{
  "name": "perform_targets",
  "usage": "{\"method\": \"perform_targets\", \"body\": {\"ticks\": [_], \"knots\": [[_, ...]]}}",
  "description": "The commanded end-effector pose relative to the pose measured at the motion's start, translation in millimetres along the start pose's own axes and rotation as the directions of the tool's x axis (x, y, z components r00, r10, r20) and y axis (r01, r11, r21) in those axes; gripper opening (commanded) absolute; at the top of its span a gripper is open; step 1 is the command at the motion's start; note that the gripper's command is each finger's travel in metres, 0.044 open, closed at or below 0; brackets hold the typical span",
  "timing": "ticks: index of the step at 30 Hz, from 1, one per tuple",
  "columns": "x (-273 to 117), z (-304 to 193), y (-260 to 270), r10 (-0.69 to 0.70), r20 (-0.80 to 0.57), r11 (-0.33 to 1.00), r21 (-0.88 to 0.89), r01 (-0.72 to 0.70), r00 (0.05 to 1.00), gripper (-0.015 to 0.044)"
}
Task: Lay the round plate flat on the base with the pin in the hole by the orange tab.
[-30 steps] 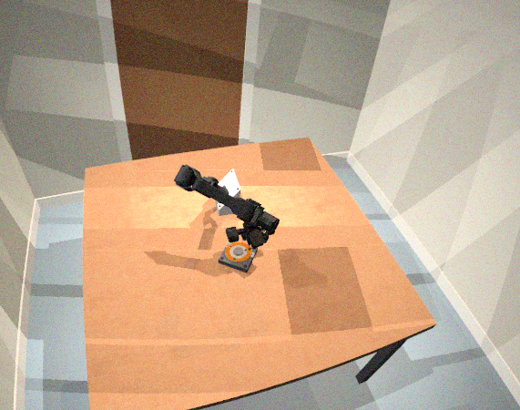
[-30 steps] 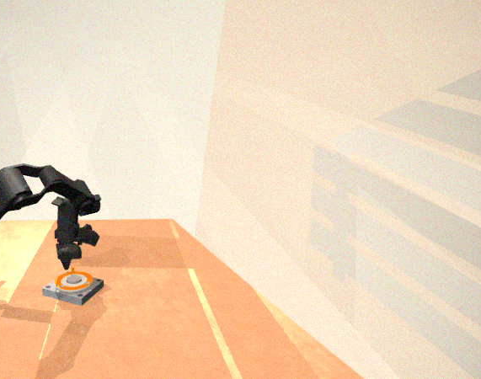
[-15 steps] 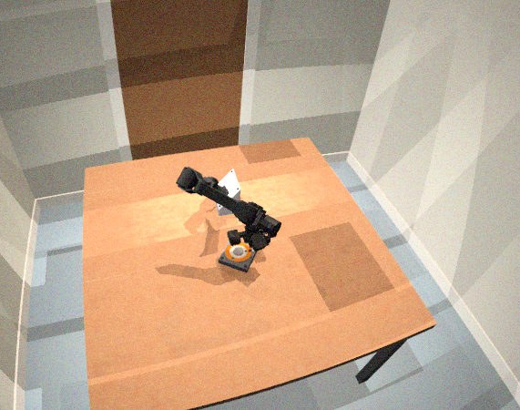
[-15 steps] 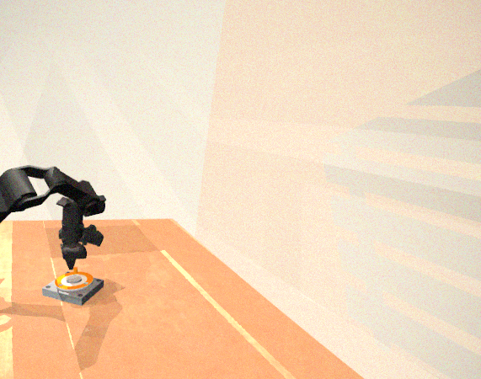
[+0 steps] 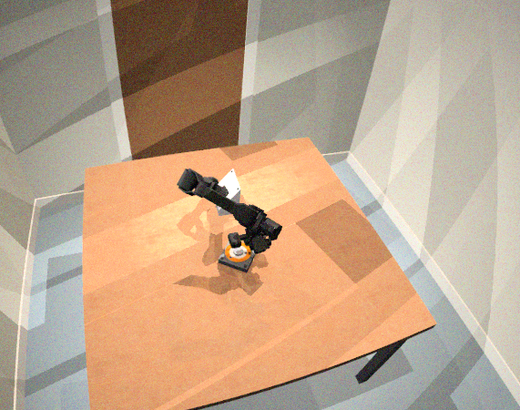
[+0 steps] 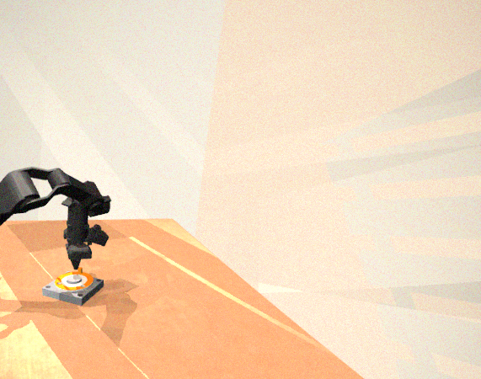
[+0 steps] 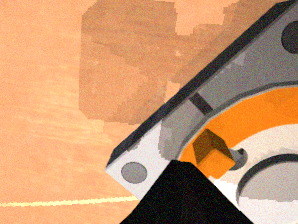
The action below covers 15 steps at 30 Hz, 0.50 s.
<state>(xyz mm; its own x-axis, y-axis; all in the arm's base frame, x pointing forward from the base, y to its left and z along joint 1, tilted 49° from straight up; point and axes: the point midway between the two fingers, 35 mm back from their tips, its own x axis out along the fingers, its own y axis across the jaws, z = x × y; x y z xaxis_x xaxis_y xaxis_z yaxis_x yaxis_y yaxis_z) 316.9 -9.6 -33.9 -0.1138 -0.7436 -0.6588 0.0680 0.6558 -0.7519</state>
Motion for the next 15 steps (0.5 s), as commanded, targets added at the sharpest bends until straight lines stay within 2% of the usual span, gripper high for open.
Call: {"method": "perform_targets", "body": {"ticks": [1, 10, 15], "knots": [[-1.4, 4.8, -1.2, -0.002, 0.006, 1.000, -0.002, 0.002, 1.000, 0.0000], [-1.9, 9.7, -2.6, -0.002, 0.006, 1.000, -0.002, 0.002, 1.000, 0.0000], [-24.8, 8.8, -2.1, 0.000, 0.006, 1.000, -0.003, 0.000, 1.000, 0.0000]]}}
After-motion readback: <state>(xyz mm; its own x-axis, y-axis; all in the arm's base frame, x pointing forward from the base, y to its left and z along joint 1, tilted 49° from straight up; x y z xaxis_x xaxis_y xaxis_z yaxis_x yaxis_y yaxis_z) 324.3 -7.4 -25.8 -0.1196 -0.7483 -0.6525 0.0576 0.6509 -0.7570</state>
